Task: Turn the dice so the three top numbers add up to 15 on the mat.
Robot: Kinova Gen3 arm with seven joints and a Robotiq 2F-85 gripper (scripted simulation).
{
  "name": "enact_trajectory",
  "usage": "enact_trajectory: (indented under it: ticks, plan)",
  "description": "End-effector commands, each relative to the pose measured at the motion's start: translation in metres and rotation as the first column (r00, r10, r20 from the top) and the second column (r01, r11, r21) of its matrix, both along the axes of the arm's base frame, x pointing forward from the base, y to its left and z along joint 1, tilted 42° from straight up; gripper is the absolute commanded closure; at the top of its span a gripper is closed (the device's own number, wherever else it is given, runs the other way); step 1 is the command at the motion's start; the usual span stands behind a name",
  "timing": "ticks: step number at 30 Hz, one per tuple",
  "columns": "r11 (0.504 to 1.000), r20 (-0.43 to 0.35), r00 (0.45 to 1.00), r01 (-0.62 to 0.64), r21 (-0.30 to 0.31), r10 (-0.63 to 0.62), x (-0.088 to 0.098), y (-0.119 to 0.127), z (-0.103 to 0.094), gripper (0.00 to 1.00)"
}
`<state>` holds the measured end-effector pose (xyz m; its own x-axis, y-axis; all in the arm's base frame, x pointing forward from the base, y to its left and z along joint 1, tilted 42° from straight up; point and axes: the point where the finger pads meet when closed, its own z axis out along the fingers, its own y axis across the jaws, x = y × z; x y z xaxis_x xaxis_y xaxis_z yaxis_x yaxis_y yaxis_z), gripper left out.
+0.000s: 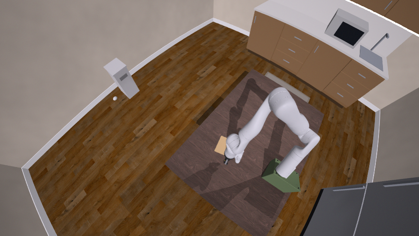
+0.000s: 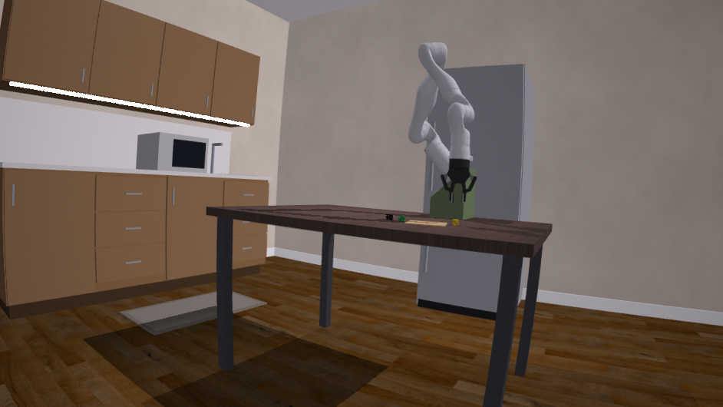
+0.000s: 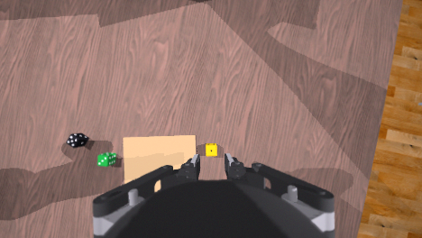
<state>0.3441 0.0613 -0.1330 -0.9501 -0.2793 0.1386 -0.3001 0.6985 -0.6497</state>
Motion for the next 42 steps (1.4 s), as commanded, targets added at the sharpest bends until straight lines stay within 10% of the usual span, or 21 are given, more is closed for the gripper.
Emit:
enact_trajectory:
  ticks: [1,42]
  plan:
    - [1.000,0.000,1.000,-0.001,0.000,0.001,0.000,0.000,-0.001,0.65]
    - [1.000,-0.003,1.000,-0.003,-0.003,0.003,0.005,-0.032,-0.034,0.65]
